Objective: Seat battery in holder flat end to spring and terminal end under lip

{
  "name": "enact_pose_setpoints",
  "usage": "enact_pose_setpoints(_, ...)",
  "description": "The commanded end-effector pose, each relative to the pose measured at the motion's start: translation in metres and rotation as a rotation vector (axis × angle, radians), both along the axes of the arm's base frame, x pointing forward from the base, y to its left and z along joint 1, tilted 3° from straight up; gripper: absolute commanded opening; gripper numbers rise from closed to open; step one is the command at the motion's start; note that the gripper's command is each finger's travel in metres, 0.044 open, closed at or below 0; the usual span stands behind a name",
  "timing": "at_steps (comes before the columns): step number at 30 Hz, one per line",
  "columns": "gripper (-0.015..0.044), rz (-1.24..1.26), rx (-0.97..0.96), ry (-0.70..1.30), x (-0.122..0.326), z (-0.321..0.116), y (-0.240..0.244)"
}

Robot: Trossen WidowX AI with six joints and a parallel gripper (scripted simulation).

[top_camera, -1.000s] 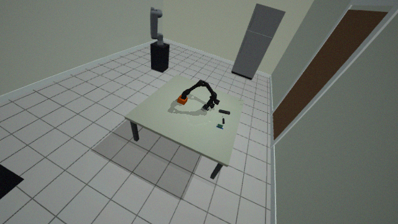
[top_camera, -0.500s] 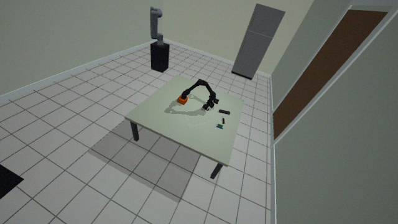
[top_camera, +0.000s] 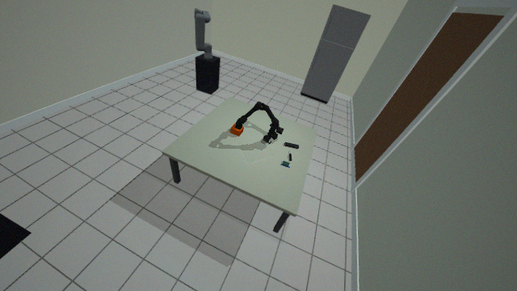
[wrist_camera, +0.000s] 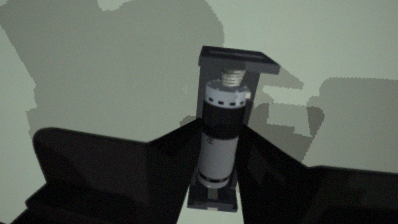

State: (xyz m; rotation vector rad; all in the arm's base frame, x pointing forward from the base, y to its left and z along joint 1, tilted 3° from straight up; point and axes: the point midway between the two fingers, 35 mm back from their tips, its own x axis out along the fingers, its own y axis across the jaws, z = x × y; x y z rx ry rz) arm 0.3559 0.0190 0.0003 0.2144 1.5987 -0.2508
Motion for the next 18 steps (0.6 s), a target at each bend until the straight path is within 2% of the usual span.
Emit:
enact_pose_setpoints(1, 0.0069, -0.007, -0.014, -0.031, 0.0020, -0.0003, -0.0017)
enact_pose_setpoints(18, 0.0069, -0.010, -0.013, -0.041, -0.0063, -0.0011, 0.0006)
